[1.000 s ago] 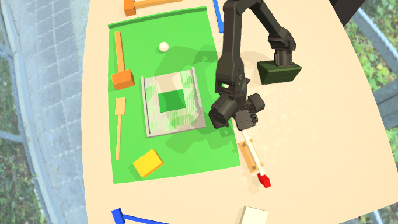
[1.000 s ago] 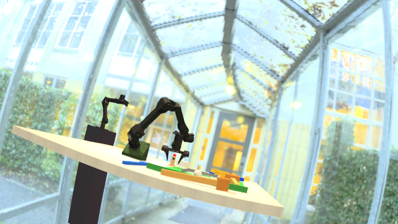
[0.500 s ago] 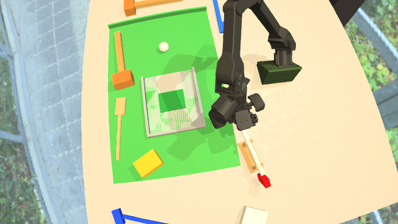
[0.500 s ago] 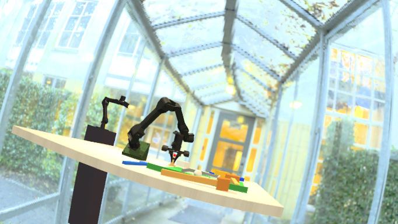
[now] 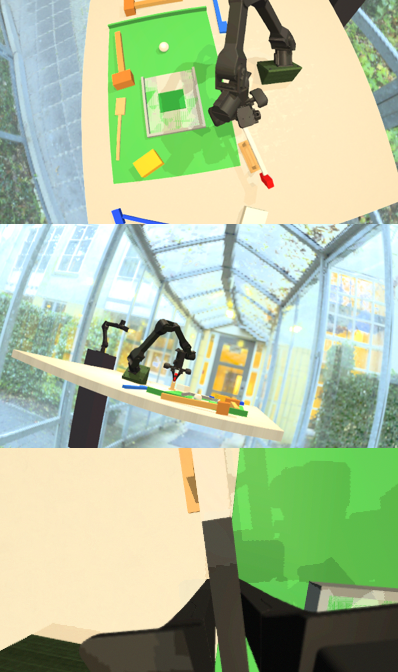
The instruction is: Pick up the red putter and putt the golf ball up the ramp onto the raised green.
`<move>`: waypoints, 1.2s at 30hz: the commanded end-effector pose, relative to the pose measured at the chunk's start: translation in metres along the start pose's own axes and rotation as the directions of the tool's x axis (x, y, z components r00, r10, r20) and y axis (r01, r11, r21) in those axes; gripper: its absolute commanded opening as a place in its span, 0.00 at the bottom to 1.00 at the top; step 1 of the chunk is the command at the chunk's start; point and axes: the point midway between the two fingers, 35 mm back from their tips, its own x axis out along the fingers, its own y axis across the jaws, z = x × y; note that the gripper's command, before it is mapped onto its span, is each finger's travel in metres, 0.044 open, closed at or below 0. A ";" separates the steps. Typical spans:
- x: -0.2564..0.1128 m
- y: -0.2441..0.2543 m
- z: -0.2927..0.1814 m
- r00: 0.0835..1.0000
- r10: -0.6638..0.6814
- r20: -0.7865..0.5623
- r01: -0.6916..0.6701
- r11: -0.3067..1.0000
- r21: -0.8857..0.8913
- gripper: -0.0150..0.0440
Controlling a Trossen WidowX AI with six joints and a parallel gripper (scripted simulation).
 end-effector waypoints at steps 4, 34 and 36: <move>-0.052 0.002 0.014 1.000 -0.010 0.017 0.010 1.000 0.006 0.25; -0.125 -0.035 -0.192 0.993 -0.102 -0.066 0.119 0.703 0.701 0.25; -0.130 -0.032 -0.211 0.991 -0.105 -0.079 0.129 0.652 0.747 0.25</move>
